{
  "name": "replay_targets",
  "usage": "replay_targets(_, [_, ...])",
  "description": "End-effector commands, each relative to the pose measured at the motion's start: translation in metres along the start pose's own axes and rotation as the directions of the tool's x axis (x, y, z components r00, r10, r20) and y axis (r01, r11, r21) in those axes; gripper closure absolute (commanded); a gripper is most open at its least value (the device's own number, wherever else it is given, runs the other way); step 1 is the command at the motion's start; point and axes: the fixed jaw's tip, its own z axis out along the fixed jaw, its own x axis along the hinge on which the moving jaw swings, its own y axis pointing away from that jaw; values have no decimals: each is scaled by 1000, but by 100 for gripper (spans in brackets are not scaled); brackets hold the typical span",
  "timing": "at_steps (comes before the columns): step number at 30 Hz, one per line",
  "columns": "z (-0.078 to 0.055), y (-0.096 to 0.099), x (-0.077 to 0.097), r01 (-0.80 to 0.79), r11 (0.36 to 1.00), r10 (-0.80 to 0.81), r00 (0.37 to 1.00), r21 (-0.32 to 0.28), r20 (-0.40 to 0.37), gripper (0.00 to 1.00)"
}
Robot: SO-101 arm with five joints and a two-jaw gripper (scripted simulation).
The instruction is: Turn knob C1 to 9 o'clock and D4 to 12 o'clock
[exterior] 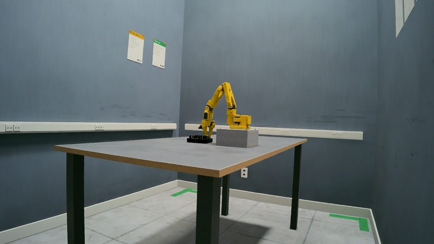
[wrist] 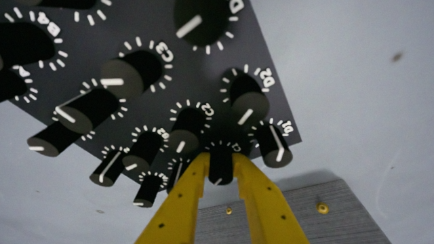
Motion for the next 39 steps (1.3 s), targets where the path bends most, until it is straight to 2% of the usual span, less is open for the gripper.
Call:
replay_targets(1, [2, -2, 2, 45, 999, -45, 999, 2, -11, 99])
replay_targets(18, [2, -2, 3, 302, 953, -302, 953, -1, -11, 99])
replay_targets(32, [2, -2, 4, 494, 870, -494, 870, -3, -11, 99])
replay_targets(39, [2, -3, 5, 596, 803, -596, 803, -4, -10, 99])
